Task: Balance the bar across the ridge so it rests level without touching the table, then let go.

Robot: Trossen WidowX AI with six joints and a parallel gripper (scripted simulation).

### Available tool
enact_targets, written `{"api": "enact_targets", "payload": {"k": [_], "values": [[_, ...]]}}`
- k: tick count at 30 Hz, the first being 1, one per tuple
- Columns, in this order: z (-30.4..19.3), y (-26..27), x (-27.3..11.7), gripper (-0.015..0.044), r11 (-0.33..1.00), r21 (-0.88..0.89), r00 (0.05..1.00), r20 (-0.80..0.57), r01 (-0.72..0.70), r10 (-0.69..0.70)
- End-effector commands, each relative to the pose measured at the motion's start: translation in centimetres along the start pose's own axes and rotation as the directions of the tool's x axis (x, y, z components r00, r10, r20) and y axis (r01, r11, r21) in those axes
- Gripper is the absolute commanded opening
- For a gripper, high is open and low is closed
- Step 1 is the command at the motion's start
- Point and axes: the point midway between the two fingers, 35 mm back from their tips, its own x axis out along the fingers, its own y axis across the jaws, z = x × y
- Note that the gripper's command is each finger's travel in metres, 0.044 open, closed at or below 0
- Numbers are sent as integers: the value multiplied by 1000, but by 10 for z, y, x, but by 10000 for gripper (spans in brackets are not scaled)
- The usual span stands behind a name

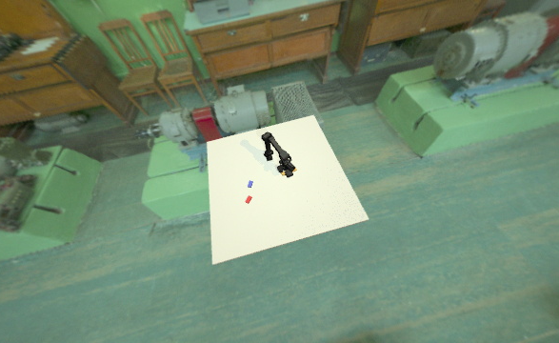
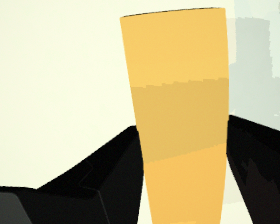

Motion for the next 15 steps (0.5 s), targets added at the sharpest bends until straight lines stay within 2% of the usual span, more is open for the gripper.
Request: {"api": "enact_targets", "payload": {"k": [1, 15], "values": [[0, 0, 1, 0, 1000, 2, 1000, 2, 1, -1], [0, 0, 2, 0, 1000, 2, 1000, 2, 1, -1]]}}
